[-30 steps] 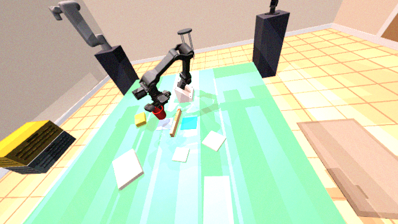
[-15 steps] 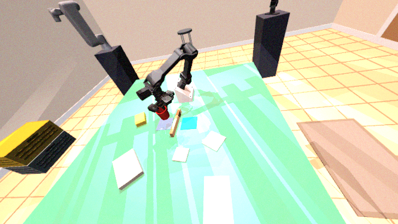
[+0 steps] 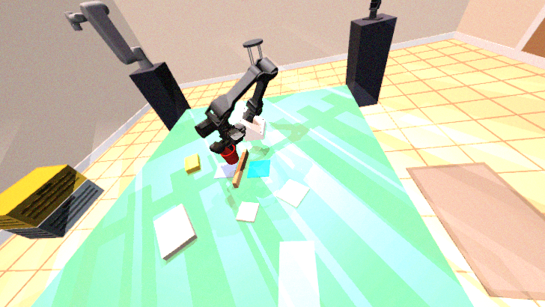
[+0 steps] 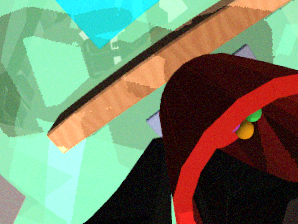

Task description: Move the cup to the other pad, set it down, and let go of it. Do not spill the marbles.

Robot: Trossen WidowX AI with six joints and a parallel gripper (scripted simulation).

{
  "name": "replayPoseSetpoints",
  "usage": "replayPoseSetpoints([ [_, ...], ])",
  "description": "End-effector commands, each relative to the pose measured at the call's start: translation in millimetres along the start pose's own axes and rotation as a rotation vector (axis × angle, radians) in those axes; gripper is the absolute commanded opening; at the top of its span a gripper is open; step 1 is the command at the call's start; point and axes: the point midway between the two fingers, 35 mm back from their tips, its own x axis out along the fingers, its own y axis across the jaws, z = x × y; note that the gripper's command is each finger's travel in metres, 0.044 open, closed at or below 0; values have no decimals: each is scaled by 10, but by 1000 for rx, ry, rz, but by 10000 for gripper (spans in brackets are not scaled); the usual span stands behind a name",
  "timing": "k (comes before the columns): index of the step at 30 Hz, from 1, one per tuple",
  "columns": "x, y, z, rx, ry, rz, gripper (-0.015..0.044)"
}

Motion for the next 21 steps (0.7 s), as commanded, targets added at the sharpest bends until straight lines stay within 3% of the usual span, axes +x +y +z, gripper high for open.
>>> replayPoseSetpoints([
  [1,-12,56,102,5,-4,-1,0],
  [21,-26,261,575,5,-6,0,0],
])
